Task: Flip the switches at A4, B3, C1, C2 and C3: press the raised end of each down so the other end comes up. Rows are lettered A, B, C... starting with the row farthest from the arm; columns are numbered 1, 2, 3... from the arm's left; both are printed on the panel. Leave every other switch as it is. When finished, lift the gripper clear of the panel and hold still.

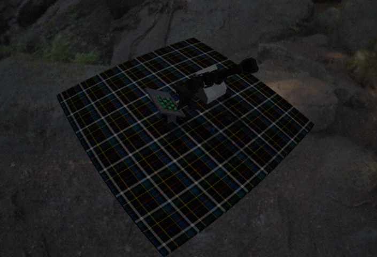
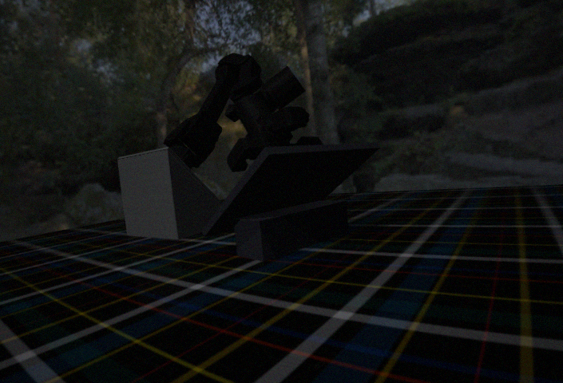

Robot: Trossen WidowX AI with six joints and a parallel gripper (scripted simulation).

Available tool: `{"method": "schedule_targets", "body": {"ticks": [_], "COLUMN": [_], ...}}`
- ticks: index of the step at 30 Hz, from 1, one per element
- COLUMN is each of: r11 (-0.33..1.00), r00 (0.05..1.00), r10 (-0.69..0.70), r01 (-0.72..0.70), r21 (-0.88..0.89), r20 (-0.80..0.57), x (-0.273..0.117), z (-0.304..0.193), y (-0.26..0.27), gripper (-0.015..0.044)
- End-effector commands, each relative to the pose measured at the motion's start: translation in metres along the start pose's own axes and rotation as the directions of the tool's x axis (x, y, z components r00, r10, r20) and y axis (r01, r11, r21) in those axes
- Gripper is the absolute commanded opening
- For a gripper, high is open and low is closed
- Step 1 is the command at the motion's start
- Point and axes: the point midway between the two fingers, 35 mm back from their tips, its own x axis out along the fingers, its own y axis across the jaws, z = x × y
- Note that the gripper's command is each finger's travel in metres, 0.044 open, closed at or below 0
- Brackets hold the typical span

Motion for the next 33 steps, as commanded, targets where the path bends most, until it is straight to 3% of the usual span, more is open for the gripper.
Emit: {"method": "schedule_targets", "body": {"ticks": [1, 27, 33], "r11": [1.000, 1.000, 1.000], "r00": [1.000, 1.000, 1.000], "r10": [-0.004, -0.004, -0.011], "r01": [0.004, 0.004, 0.011], "r21": [0.005, 0.005, 0.002], "r20": [0.000, 0.000, -0.023], "x": [0.001, 0.004, -0.044], "z": [-0.001, -0.001, 0.004], "y": [-0.001, -0.001, -0.003], "gripper": [0.0000, 0.0000, 0.0000]}}
